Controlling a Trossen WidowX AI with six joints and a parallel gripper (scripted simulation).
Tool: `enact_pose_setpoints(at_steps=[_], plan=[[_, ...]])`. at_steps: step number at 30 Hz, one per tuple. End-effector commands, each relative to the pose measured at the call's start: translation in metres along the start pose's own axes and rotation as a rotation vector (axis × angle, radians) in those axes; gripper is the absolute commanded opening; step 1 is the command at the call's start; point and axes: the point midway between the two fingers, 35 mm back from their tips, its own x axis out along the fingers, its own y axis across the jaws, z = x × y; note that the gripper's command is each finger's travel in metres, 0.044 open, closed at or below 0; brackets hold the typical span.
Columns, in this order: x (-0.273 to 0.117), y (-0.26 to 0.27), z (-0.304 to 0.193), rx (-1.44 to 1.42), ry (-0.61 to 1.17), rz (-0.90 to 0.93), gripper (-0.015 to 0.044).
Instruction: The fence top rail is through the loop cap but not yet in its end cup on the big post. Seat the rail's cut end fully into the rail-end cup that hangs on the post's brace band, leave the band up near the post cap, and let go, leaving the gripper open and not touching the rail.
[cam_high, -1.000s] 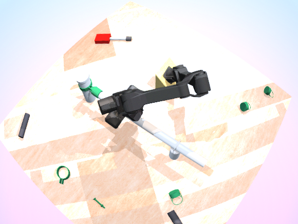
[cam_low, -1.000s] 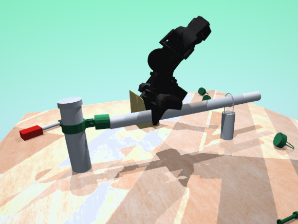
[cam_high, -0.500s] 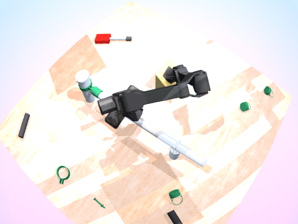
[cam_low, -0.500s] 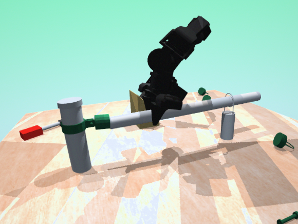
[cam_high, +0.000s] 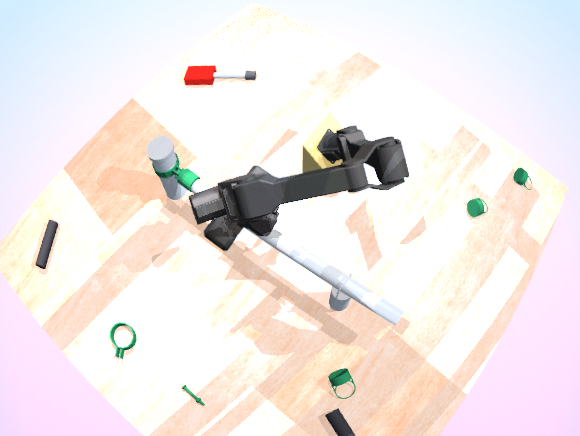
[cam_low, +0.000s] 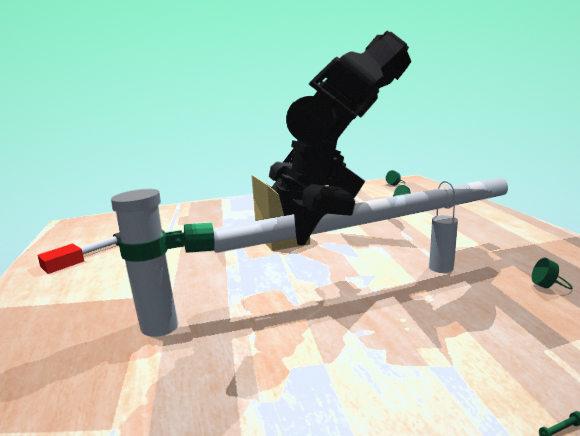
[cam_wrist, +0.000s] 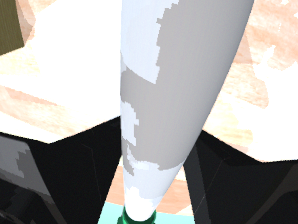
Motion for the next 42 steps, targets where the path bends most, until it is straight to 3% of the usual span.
enact_pose_setpoints(at_steps=[1,42], plan=[[-0.003,-0.001,-0.005,0.001,0.008,-0.007,0.0],[-0.01,-0.007,-0.016,0.001,0.009,-0.007,0.0]])
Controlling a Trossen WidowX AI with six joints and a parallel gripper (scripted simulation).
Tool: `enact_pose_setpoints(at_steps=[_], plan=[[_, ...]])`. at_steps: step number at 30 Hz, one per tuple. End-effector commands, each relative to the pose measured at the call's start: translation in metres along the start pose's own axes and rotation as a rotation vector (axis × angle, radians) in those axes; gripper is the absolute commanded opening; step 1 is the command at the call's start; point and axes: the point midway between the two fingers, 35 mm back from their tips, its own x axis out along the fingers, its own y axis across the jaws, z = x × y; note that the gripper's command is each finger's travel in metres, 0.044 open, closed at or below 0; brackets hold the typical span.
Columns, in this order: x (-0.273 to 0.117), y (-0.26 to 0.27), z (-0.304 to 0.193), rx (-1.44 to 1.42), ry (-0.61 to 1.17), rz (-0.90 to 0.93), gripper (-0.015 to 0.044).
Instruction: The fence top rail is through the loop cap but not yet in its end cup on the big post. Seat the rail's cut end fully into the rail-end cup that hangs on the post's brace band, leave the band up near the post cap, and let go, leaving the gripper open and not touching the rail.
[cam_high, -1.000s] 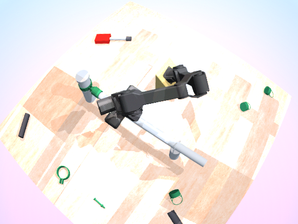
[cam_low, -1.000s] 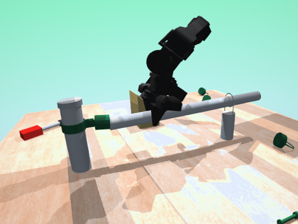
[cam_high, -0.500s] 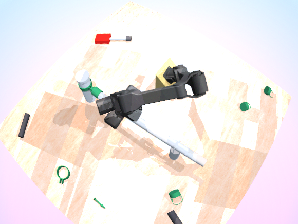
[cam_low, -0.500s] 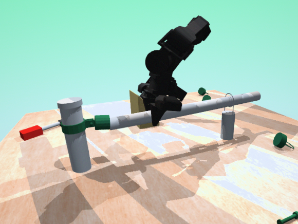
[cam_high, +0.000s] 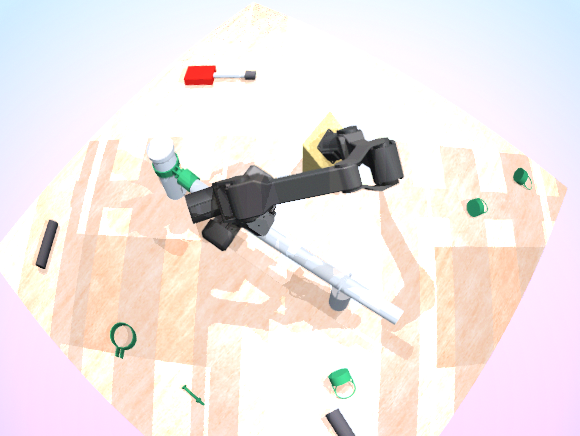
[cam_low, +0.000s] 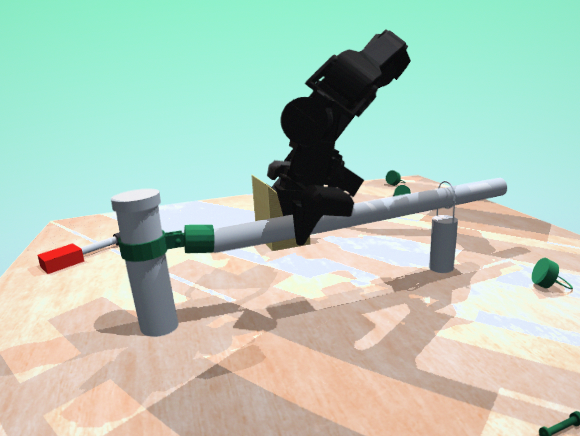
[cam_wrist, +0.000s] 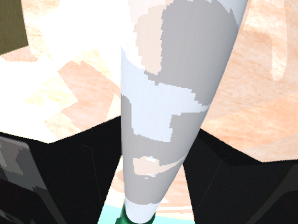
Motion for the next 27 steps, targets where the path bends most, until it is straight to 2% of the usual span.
enact_pose_setpoints(at_steps=[1,3,27], plan=[[-0.009,-0.004,-0.013,0.011,0.031,-0.029,0.0],[0.0,0.0,0.0,0.0,0.0,0.001,0.0],[-0.005,0.001,0.005,0.0,-0.001,0.001,0.0]])
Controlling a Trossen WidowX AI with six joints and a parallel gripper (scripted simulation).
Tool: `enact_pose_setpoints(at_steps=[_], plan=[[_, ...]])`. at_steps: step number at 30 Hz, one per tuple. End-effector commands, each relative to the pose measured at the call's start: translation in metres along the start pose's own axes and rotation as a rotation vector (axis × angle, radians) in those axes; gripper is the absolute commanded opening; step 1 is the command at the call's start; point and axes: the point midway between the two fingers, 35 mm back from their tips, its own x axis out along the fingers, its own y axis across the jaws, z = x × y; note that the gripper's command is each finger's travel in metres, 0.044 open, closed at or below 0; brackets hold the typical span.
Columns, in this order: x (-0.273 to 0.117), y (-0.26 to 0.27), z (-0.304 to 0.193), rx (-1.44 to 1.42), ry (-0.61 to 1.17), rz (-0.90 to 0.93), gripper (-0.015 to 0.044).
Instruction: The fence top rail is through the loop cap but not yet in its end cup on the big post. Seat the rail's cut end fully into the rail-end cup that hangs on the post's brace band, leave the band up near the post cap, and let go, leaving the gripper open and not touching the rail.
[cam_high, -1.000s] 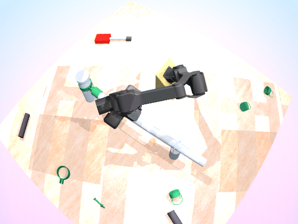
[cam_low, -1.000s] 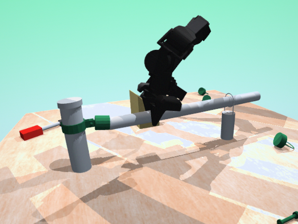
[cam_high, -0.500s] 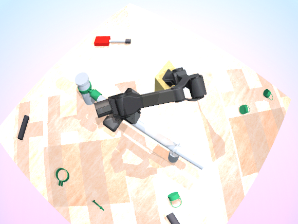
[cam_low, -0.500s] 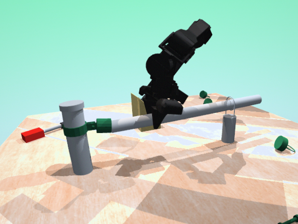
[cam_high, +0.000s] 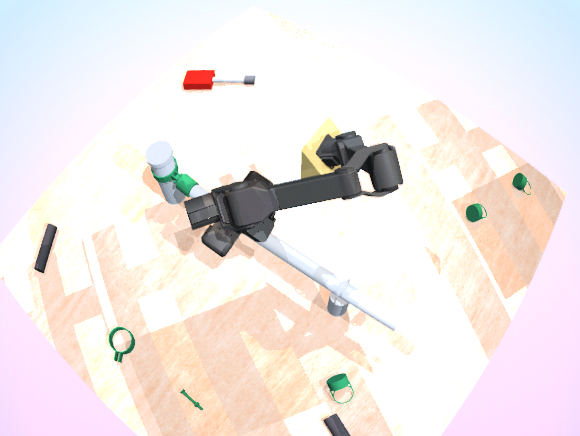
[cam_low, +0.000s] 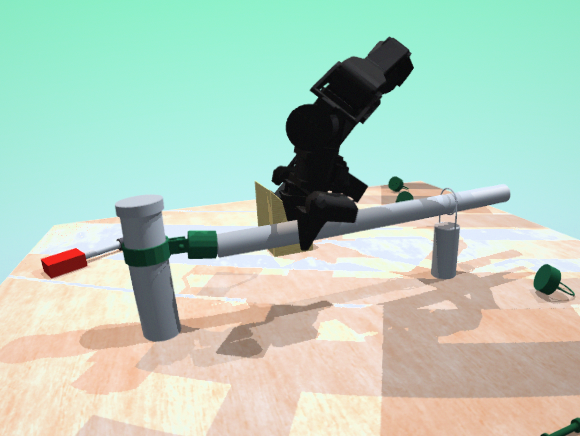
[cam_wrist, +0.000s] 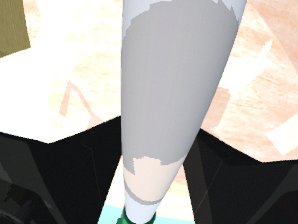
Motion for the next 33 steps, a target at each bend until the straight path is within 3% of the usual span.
enact_pose_setpoints(at_steps=[1,33], plan=[[-0.0042,-0.0004,0.0019,-0.001,0.002,-0.006,0.0],[-0.0108,-0.001,0.0088,-0.001,0.001,-0.005,0.0]])
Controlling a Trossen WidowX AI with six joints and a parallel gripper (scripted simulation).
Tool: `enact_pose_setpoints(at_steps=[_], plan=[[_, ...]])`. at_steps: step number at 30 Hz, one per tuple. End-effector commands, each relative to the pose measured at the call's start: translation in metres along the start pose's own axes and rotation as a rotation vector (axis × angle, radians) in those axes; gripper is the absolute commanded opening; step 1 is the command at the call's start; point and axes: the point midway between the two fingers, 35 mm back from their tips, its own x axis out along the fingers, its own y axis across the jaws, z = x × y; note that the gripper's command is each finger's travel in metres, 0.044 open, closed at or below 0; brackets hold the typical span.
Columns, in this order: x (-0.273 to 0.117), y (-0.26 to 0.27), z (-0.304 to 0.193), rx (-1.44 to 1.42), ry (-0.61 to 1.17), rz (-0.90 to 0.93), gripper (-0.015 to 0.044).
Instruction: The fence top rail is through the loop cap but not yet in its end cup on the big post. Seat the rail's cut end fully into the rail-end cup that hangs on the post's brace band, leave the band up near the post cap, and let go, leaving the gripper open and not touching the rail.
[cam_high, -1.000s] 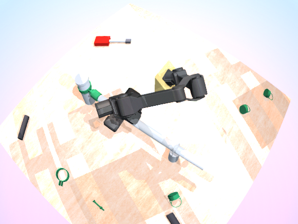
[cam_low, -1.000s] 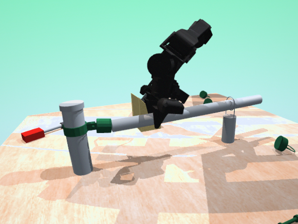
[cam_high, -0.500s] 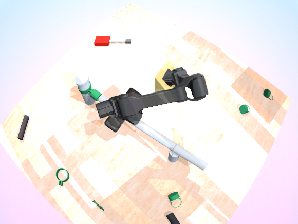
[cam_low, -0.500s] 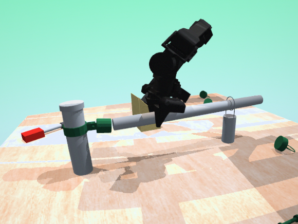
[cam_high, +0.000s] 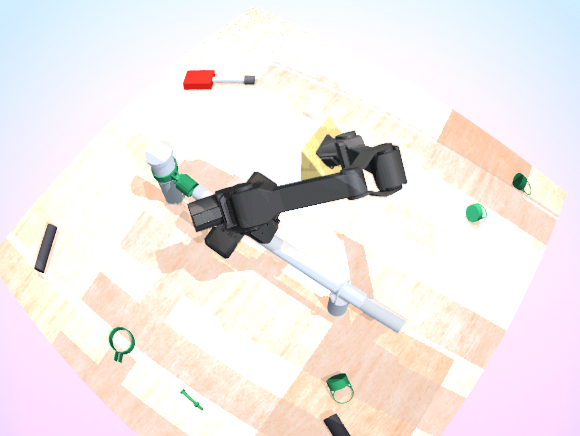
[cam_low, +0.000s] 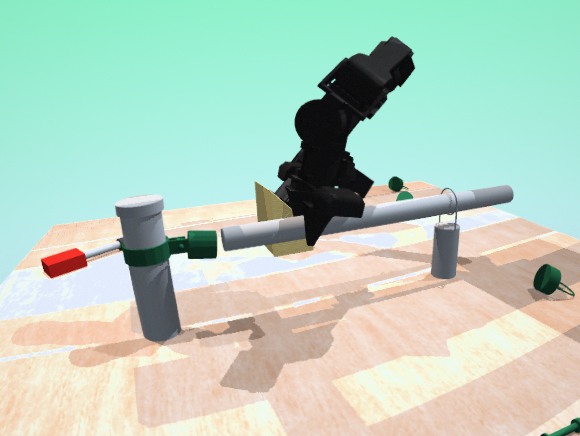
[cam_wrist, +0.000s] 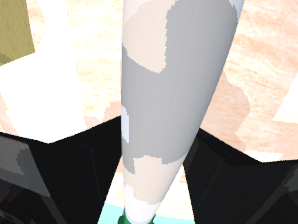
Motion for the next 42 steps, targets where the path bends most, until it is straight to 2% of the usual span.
enact_pose_setpoints(at_steps=[1,13,42], plan=[[-0.003,-0.001,-0.001,-0.002,0.0,-0.009,0.0],[0.003,0.001,-0.017,0.0,0.0,0.0,0.0],[0.003,0.001,-0.017,0.0,0.0,0.0,0.0]])
